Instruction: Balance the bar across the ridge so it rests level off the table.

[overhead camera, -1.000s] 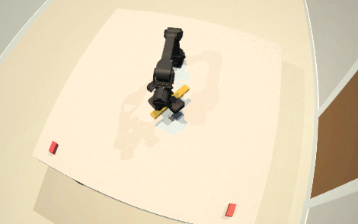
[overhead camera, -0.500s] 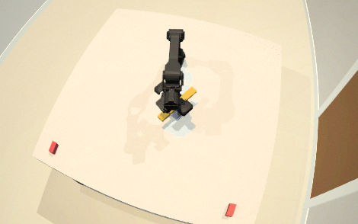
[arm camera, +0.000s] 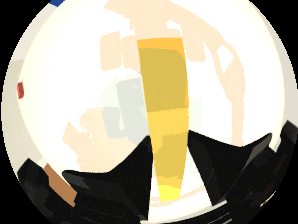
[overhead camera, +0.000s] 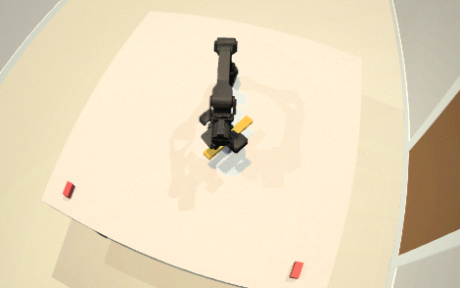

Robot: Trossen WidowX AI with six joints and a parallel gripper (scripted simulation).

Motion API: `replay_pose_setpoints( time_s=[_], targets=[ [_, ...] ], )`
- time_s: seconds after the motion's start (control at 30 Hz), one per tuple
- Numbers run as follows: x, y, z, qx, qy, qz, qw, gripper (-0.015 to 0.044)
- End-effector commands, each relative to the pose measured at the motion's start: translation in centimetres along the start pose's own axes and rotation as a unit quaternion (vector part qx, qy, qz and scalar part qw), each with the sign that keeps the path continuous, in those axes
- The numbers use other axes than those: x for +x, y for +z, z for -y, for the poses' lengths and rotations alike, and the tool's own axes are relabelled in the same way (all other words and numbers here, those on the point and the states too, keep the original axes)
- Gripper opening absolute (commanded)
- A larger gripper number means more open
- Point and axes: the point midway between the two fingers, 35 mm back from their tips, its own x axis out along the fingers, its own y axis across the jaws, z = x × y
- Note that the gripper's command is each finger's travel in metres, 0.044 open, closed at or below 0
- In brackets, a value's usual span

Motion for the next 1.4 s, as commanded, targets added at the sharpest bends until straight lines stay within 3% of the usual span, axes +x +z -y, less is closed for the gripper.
replay_pose_setpoints(
  time_s=[0.0,1.37],
  targets=[
    [0.87,-0.11,0.17,0.001,-0.003,-0.002,1.000,0.0000],
    [1.72,-0.15,0.27,0.001,-0.003,-0.002,1.000,0.0000]
  ],
)
